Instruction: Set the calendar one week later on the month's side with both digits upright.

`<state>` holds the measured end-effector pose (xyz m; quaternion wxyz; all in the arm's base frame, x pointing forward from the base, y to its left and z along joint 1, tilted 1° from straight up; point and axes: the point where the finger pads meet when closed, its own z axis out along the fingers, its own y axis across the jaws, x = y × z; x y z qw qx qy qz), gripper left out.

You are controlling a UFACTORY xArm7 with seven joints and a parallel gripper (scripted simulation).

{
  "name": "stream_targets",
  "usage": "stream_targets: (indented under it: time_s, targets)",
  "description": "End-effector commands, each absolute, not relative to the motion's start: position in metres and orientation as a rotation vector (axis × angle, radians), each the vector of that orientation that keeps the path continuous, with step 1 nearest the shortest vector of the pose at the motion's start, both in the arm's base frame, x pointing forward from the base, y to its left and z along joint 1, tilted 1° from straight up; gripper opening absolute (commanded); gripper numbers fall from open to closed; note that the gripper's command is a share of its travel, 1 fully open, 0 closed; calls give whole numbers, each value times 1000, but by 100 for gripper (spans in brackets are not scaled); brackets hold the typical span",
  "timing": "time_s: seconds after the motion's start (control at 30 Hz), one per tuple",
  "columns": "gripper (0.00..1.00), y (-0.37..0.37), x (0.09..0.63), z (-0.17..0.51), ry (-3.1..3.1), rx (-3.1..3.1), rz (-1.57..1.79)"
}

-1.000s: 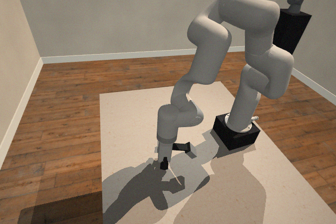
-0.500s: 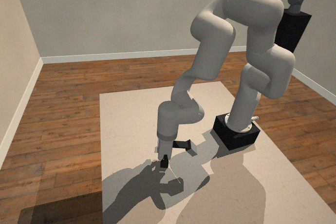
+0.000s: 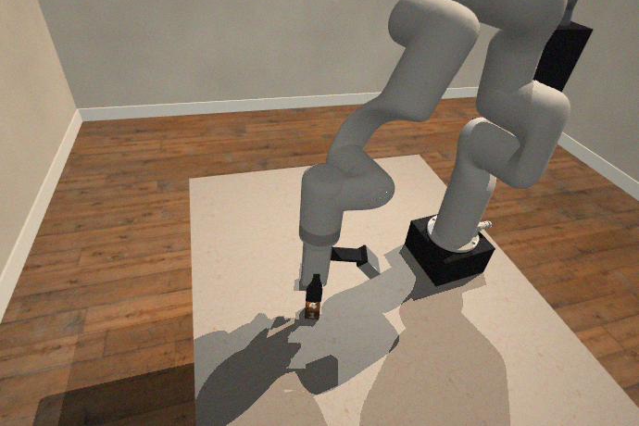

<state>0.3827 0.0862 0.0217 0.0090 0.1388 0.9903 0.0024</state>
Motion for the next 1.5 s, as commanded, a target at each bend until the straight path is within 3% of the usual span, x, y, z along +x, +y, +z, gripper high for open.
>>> stream_targets:
  time_s: [0.0,0.1,0.13,1.0,1.47]
  targets:
    - [49,86,383,37,3092,433,7]
    - [49,86,383,38,3092,433,7]
    - [100,86,383,38,3092,433,7]
    - [100,86,383,38,3089,453,7]
    - [100,76,381,38,2973,958,12]
